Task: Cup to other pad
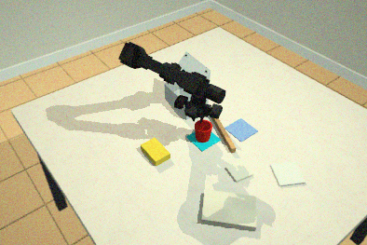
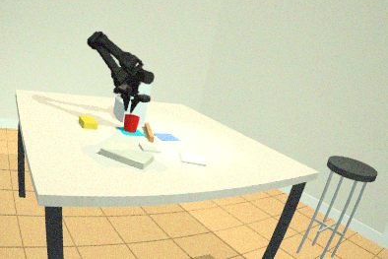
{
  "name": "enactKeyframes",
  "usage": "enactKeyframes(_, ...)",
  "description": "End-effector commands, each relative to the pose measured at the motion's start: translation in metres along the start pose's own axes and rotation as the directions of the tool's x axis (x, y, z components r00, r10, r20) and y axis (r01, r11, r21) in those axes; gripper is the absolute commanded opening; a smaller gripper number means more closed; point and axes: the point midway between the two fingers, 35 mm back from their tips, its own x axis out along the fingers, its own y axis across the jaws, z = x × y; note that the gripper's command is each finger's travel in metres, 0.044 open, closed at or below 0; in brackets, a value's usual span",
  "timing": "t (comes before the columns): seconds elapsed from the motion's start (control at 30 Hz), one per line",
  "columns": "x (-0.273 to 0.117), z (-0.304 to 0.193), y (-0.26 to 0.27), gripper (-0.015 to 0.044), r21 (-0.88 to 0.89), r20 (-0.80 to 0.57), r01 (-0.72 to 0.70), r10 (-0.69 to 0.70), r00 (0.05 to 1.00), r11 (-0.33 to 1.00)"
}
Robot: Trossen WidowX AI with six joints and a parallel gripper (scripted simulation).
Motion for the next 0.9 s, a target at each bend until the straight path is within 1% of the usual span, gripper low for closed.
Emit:
enactKeyframes(0.0, -0.006, 0.0, 0.001, 0.0128, 0.005, -0.002, -0.004, 0.004, 1.0, 1.0)
enactKeyframes(0.13, -0.009, 0.0, -0.001, 0.0128, 0.005, -0.001, -0.003, 0.003, 1.0, 1.0)
enactKeyframes(0.4, -0.005, 0.0, -0.001, 0.0338, -0.001, 0.001, 0.001, -0.001, 1.0, 1.0)
enactKeyframes(0.53, -0.011, 0.0, 0.0, 0.044, -0.001, 0.0, -0.001, 0.001, 1.0, 1.0)
enactKeyframes(0.87, -0.048, -0.001, 0.002, 0.044, 0.002, -0.005, -0.006, 0.006, 1.0, 1.0)
